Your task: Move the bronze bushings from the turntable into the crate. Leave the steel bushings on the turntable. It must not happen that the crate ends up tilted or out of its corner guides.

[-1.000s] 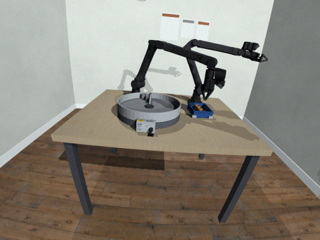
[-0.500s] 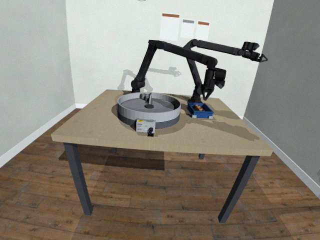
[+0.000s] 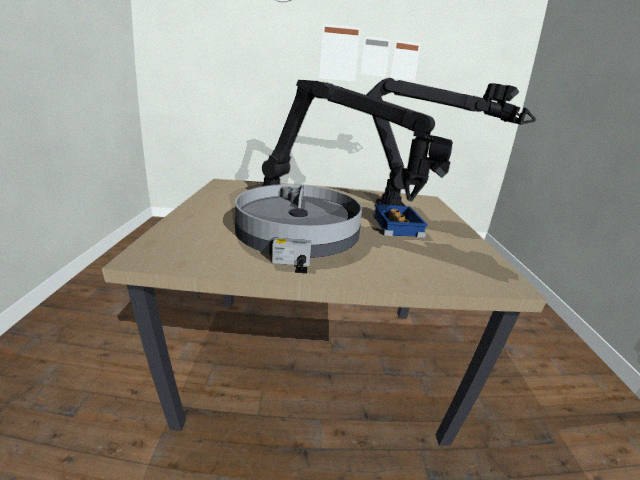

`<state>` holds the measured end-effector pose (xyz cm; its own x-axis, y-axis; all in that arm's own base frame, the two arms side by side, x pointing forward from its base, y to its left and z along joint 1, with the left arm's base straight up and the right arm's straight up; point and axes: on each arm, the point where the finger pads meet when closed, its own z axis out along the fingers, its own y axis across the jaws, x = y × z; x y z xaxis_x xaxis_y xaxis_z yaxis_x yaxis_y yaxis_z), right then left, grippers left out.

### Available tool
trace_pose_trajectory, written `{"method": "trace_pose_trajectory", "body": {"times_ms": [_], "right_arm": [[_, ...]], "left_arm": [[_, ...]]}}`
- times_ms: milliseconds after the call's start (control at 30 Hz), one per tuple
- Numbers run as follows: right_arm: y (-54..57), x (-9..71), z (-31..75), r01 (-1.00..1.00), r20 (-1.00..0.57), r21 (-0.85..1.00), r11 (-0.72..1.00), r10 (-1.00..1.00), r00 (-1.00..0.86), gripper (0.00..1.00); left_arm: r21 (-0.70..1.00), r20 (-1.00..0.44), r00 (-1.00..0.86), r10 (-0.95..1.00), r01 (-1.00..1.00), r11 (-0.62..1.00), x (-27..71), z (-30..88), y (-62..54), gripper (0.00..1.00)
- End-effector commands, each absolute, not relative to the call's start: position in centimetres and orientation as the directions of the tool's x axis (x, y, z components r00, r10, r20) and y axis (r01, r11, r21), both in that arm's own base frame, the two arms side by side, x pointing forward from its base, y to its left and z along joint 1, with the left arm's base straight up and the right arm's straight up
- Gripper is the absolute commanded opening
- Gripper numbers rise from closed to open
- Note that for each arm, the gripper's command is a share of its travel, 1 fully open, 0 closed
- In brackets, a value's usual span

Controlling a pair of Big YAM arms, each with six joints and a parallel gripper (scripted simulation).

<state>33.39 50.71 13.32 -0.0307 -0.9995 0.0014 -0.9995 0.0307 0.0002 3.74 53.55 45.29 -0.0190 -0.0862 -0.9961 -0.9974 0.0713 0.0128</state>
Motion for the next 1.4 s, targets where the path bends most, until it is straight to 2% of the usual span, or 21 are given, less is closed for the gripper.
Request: {"method": "trace_pose_trajectory", "body": {"times_ms": [0,1133,1167,1367], "right_arm": [[51.7,33.5,15.0,-0.999,-0.026,-0.018,0.030,-0.999,-0.030,0.14],[51.7,33.5,15.0,-0.999,-0.026,-0.018,0.030,-0.999,-0.030,0.14],[51.9,33.6,15.4,-0.999,-0.032,-0.022,0.030,-0.999,-0.030,1.00],[52.1,33.8,21.2,-0.998,-0.078,-0.049,0.031,-0.997,-0.028,1.00]], "left_arm": [[0.000,-1.000,0.000,0.000,-0.998,0.063,3.5,50.1,54.4,1.00],[0.000,-1.000,0.000,0.000,-0.998,0.063,3.5,50.1,54.4,1.00],[0.000,-1.000,0.000,0.000,-0.998,0.063,3.5,50.1,54.4,1.00],[0.000,-1.000,0.000,0.000,-0.998,0.063,3.5,50.1,54.4,1.00]]}}
